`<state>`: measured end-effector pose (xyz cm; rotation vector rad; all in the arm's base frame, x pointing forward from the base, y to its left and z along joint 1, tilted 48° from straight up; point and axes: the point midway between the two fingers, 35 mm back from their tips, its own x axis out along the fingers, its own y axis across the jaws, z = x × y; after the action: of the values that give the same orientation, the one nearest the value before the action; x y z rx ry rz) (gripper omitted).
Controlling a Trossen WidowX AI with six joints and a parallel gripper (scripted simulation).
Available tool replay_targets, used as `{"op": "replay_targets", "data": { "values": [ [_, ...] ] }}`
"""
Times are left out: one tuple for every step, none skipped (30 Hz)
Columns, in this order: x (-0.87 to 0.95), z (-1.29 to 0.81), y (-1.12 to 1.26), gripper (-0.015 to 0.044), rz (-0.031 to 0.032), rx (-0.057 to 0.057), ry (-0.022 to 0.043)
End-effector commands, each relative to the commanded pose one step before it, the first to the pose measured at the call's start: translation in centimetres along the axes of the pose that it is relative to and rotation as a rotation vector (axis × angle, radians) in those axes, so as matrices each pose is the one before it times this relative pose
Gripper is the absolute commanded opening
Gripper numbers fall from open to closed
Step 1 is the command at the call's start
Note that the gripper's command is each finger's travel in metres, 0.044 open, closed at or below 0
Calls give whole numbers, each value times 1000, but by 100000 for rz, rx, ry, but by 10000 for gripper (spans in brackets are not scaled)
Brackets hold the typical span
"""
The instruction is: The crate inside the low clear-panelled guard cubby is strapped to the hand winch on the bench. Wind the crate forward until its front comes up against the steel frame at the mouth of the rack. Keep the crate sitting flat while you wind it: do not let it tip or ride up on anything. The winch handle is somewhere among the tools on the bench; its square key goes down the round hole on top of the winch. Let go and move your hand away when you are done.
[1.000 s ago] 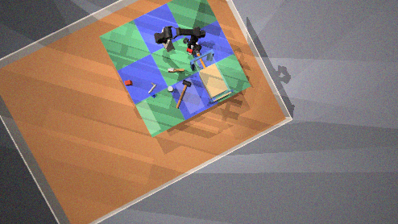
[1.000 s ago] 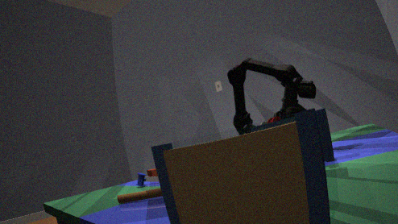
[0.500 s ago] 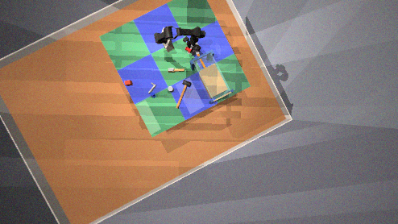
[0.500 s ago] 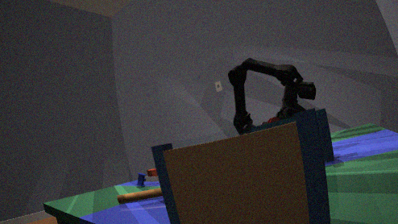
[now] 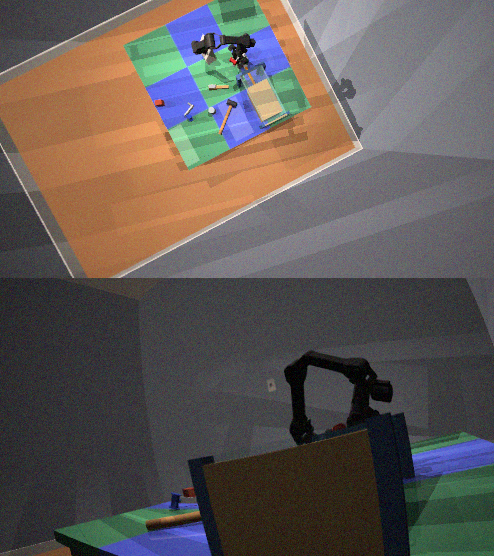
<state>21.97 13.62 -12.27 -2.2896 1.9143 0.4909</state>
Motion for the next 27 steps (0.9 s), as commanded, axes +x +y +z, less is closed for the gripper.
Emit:
{"op": "replay_targets", "data": {
  "values": [
    [149, 8, 831, 0, 6378, 6737, -172],
    [0, 7, 93, 0, 1296, 2780, -61],
    [-1, 4, 102, 0, 1424, 3054, -21],
    [-5, 20, 38, 0, 1616, 3473, -28],
    [-7, 19, 42, 0, 1755, 3773, 34],
    [-5, 10, 26, 0, 1056, 2276, 53],
    [-2, 3, 9, 0, 352, 759, 23],
    [3, 4, 32, 0, 647, 1395, -66],
    [4, 7, 60, 0, 1230, 2648, -103],
    [4, 8, 86, 0, 1760, 3782, -93],
    [2, 5, 90, 0, 1846, 3963, -30],
    [-14, 39, 36, 0, 2294, 4936, -41],
    [-19, 38, 38, 0, 2357, 5075, 64],
    [-13, 21, 24, 0, 1412, 3047, 90],
    [-5, 7, 8, 0, 470, 1016, 39],
    [4, 4, 35, 0, 817, 1768, -90],
    [5, 6, 65, 0, 1500, 3237, -133],
    [4, 7, 87, 0, 2037, 4384, -116],
    [1, 5, 88, 0, 2079, 4464, -41],
    [-21, 46, 48, 0, 2105, 4542, -90],
    [-25, 47, 50, 0, 2146, 4623, -12],
    [-21, 34, 39, 0, 1603, 3452, 43],
    [-14, 20, 24, 0, 961, 2070, 47],
    [0, 5, 37, 0, 812, 1768, -75],
    [-2, 8, 61, 0, 1348, 2925, -99],
    [-5, 10, 80, 0, 1773, 3835, -84],
    [-8, 9, 82, 0, 1808, 3900, -30]
  ]
}}
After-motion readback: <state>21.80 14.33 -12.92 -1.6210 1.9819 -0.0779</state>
